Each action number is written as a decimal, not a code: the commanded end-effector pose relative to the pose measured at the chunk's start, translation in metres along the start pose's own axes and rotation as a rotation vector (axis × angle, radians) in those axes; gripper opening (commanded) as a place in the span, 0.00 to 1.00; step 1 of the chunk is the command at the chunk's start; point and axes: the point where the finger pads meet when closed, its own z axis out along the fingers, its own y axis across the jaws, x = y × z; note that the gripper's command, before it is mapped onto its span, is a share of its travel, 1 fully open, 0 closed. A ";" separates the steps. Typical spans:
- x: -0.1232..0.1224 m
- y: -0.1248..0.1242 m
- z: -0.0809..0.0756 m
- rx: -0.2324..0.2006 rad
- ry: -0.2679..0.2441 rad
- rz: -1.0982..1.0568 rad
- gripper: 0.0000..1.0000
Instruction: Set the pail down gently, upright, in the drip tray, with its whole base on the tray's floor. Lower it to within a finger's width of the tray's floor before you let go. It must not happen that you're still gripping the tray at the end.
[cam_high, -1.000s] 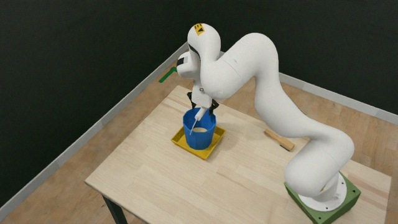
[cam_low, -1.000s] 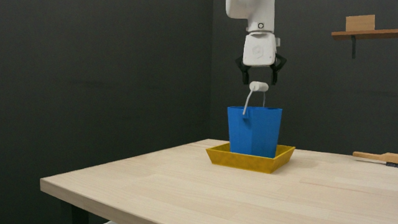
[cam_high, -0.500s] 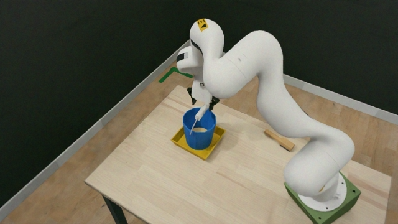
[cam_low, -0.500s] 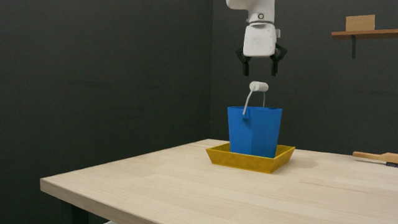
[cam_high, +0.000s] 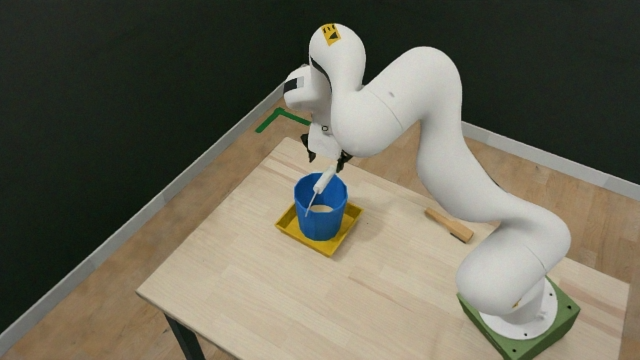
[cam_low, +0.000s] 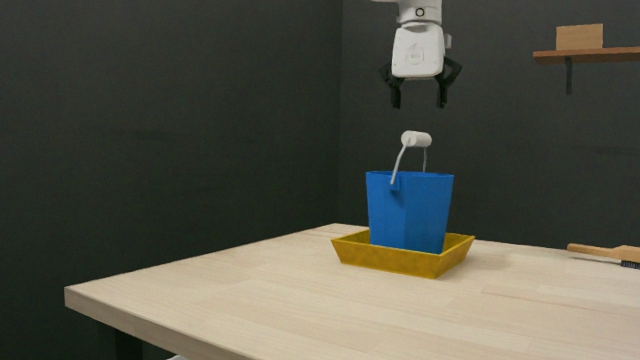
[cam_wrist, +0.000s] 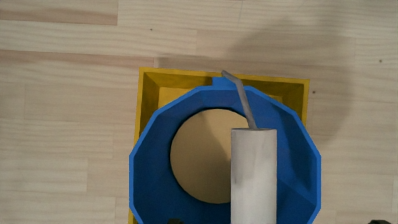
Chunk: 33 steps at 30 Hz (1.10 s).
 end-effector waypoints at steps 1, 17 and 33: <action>0.000 -0.001 -0.006 0.002 0.001 0.000 1.00; 0.000 -0.001 -0.009 0.002 0.001 0.000 1.00; 0.000 -0.001 -0.009 0.002 0.001 0.000 1.00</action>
